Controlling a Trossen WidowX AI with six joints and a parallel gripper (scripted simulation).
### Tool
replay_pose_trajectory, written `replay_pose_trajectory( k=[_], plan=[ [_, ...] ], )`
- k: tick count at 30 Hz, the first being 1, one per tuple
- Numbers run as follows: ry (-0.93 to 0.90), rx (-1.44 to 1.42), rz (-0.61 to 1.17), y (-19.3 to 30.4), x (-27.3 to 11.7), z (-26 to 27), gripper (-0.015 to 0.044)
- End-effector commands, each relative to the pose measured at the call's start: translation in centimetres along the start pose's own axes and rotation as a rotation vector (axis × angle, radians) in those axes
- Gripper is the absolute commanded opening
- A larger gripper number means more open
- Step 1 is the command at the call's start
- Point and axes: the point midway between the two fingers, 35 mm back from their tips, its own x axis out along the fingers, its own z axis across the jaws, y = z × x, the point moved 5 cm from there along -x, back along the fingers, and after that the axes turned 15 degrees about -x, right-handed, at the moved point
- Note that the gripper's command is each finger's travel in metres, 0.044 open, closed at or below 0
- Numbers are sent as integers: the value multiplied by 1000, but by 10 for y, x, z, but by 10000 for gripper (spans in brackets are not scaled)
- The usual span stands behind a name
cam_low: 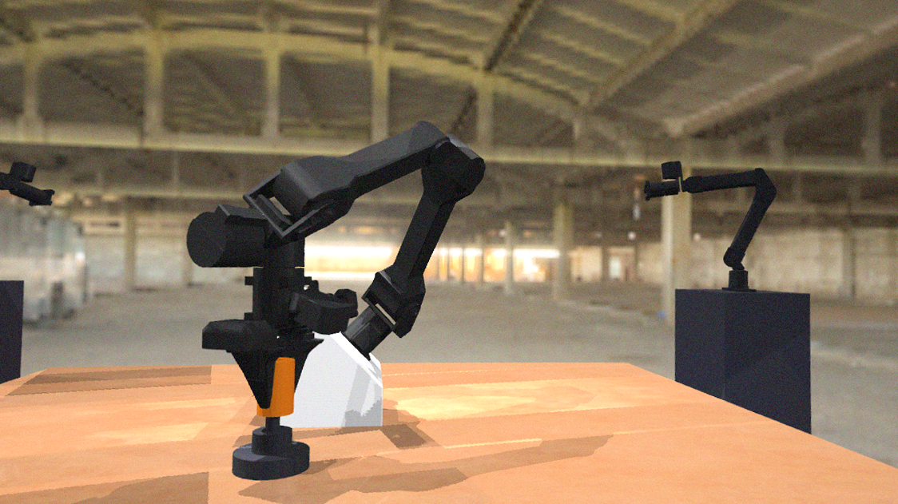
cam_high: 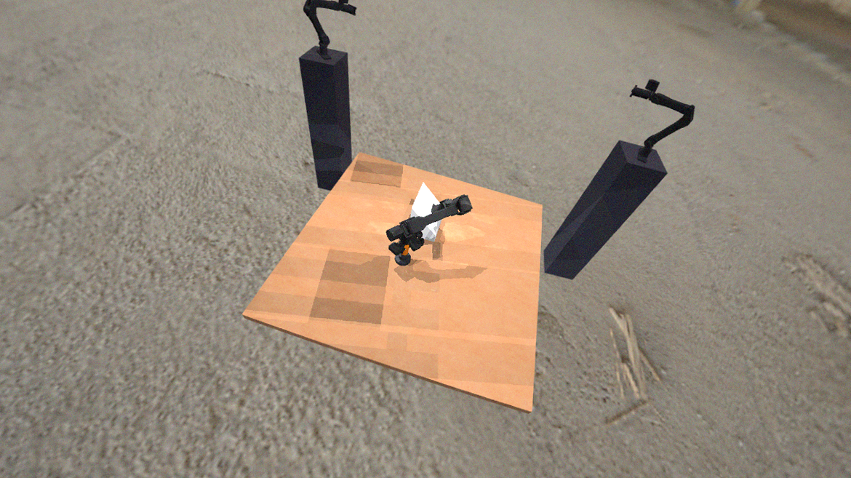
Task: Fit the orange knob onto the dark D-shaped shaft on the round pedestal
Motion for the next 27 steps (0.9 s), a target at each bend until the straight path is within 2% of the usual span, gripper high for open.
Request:
replay_pose_trajectory(
  k=[1,27],
  plan=[
    [5,-9,3,1,-2,-4,0],
    [5,-9,3,2,-3,-3,0]
  ],
)
